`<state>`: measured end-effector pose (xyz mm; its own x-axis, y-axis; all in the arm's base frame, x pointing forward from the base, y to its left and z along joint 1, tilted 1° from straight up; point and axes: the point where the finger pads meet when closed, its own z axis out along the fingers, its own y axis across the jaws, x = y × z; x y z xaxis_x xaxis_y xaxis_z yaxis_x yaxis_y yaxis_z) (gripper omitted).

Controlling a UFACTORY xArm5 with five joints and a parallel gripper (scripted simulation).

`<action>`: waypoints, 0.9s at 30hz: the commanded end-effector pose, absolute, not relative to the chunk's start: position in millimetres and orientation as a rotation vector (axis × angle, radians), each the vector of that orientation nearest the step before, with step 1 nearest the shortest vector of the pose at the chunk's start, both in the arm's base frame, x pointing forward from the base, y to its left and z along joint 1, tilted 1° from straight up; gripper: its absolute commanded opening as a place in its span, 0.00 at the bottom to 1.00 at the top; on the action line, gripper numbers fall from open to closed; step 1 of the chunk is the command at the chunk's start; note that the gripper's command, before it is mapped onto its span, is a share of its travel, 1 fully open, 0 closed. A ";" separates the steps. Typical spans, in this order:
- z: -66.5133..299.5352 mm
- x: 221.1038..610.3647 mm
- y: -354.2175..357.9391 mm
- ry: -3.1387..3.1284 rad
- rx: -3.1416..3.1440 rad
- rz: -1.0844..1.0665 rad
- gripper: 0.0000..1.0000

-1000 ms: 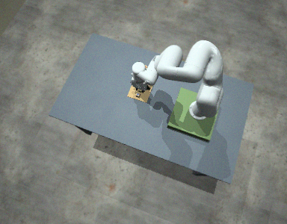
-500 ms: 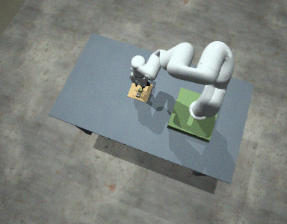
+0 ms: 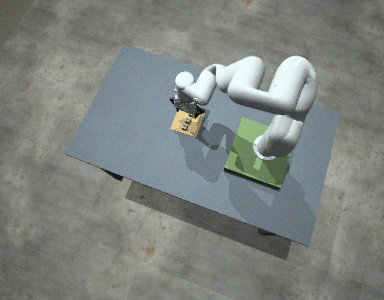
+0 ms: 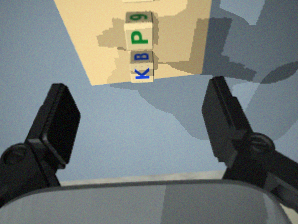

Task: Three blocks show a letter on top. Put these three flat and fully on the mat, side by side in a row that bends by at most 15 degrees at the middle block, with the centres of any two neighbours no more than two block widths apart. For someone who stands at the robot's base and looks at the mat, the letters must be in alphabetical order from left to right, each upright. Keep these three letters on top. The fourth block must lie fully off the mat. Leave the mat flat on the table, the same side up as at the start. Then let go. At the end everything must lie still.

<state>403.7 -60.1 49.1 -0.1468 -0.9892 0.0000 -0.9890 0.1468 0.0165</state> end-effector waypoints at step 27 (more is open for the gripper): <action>50.1 404.7 -62.8 -2.562 1.803 -0.014 1.00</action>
<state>403.6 -61.3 49.2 -0.2362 -0.9717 0.0014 -0.9716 0.2362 0.0160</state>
